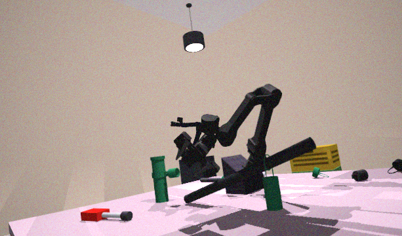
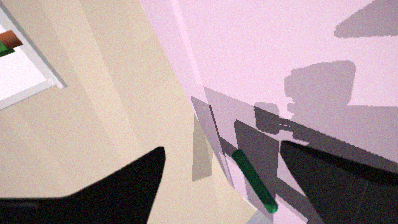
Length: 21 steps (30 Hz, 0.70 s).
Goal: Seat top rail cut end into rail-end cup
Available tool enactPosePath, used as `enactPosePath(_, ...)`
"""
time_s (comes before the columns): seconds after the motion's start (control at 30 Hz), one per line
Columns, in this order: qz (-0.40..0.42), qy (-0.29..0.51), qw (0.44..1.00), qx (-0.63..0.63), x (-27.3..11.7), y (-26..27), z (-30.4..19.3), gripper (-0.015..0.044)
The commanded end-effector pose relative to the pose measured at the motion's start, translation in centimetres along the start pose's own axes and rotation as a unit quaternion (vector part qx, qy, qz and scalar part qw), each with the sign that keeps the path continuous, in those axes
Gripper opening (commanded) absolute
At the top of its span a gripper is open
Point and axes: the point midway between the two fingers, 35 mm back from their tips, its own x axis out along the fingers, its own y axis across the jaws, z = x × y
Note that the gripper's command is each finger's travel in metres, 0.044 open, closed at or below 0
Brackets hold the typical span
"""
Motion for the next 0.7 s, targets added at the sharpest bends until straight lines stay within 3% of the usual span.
enactPosePath(0.0,0.0,-0.002,1.0,-0.005,0.0,0.1,0.1,0.0426)
enactPosePath(0.37,-0.081,-0.111,0.94,-0.312,-3.0,3.7,5.1,0.044)
enactPosePath(0.67,-0.194,-0.114,0.84,-0.493,-7.9,5.0,6.3,0.044)
